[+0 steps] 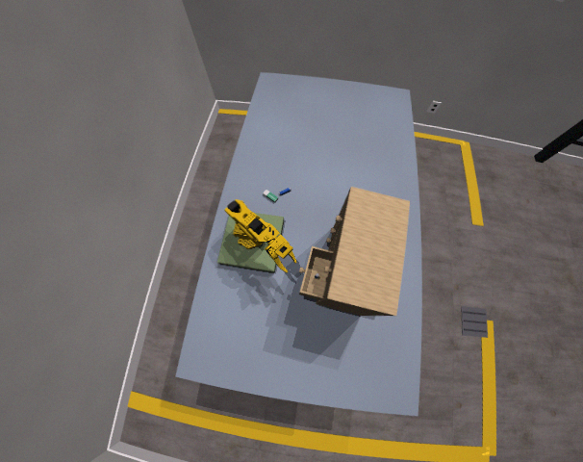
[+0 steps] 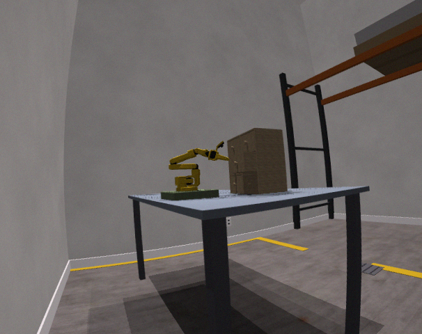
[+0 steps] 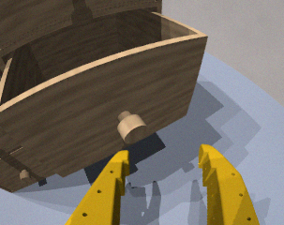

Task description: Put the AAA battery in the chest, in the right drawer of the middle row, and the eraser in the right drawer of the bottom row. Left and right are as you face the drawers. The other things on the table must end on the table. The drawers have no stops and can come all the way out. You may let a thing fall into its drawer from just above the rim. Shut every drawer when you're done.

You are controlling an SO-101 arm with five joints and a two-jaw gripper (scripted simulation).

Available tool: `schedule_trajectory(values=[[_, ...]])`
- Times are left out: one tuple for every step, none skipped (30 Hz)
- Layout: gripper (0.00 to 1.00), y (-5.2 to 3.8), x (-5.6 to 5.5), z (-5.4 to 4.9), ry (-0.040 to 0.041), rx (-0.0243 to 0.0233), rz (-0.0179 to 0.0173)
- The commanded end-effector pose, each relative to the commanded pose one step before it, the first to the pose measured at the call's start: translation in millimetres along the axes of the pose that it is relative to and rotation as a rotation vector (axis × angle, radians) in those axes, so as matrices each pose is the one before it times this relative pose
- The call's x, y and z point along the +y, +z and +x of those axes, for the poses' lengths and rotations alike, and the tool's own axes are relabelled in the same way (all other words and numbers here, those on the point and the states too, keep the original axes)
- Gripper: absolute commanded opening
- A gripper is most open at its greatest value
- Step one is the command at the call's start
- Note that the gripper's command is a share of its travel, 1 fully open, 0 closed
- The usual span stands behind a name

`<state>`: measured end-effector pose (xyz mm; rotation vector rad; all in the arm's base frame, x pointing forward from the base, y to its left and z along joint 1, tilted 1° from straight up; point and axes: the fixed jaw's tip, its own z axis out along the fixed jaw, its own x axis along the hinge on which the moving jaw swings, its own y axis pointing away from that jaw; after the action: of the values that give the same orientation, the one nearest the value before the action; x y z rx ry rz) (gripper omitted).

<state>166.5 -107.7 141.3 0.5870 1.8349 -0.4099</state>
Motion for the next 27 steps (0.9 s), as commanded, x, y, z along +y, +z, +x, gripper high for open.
schedule_trajectory(values=[[0.21, 9.405, 4.98, 4.2, -0.00577, 0.01214, -0.0231], [0.21, 2.743, 1.07, 0.09, -0.00197, 0.00008, -0.00481], [0.21, 2.737, 1.08, 0.19, -0.00197, 0.00006, -0.00482], [0.21, 0.0, 0.0, 0.0, 0.0, 0.00001, 0.0], [0.21, 0.0, 0.0, 0.0, 0.0, -0.00001, 0.0], [0.21, 0.0, 0.0, 0.0, 0.0, 0.00001, 0.0], [0.21, 0.0, 0.0, 0.0, 0.0, -0.00001, 0.0], [0.21, 0.0, 0.0, 0.0, 0.0, 0.00001, 0.0], [0.21, 0.0, 0.0, 0.0, 0.0, -0.00001, 0.0], [0.21, 0.0, 0.0, 0.0, 0.0, 0.00001, 0.0], [0.21, 0.0, 0.0, 0.0, 0.0, -0.00001, 0.0], [0.21, 0.0, 0.0, 0.0, 0.0, 0.00001, 0.0], [0.21, 0.0, 0.0, 0.0, 0.0, -0.00001, 0.0], [0.21, 0.0, 0.0, 0.0, 0.0, 0.0, 0.0], [0.21, 0.0, 0.0, 0.0, 0.0, 0.0, 0.0], [0.21, 2.728, 1.09, 0.3, -0.00197, 0.00007, -0.00481], [0.21, 2.715, 1.1, 0.4, -0.00197, 0.00006, -0.00482], [0.21, 2.698, 1.11, 0.5, -0.00197, 0.00007, -0.00481], [0.21, 2.677, 1.13, 0.6, -0.00197, 0.00006, -0.00482], [0.21, 2.653, 1.14, 0.71, -0.00197, 0.00007, -0.00481], [0.21, 0.0, 0.0, 0.0, 0.0, -0.00001, 0.0], [0.21, 0.0, 0.0, 0.0, 0.0, 0.00001, 0.0], [0.21, 0.0, 0.0, 0.0, 0.0, -0.00001, 0.0], [0.21, 0.0, 0.0, 0.0, 0.0, 0.00001, 0.0], [0.21, 0.0, 0.0, 0.0, 0.0, -0.00001, 0.0], [0.21, 0.0, 0.0, 0.0, 0.0, 0.00001, 0.0], [0.21, 0.0, 0.0, 0.0, 0.0, -0.00001, 0.0]])
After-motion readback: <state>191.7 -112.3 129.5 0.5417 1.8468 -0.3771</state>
